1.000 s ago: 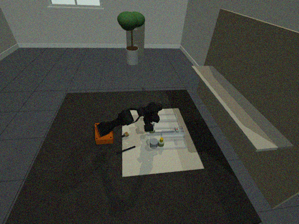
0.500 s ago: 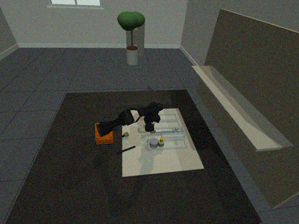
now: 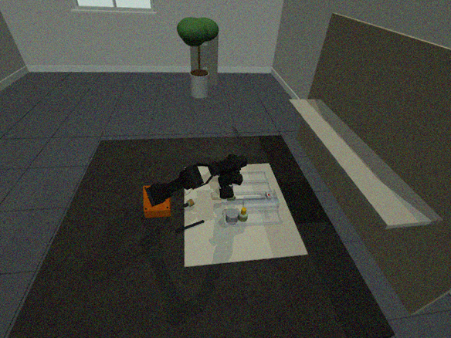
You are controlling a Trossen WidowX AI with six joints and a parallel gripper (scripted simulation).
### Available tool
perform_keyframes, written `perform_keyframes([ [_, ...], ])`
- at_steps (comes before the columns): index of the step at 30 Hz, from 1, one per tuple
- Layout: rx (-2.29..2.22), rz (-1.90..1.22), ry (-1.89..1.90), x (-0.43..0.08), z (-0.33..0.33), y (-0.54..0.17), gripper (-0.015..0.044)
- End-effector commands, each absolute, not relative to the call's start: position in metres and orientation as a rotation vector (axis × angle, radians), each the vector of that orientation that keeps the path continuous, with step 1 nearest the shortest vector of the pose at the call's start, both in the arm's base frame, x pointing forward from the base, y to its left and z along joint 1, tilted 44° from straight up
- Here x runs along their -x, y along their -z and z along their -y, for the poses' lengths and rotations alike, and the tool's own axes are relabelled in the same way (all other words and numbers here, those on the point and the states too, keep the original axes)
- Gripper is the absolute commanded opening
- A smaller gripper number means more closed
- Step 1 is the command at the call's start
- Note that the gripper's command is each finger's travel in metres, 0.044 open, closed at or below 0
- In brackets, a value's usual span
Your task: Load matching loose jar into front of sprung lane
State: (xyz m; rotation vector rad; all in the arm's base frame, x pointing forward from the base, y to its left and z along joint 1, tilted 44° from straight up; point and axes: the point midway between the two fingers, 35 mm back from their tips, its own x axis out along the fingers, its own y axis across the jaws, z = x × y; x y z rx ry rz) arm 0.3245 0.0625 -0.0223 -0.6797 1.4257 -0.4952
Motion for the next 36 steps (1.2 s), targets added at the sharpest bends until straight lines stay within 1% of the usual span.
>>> perform_keyframes([
  [1, 0.674, -1.394, 0.497, -0.335, -0.066, 0.018, 0.0],
  [36, 0.674, -1.394, 0.497, -0.347, -0.067, 0.014, 0.0],
])
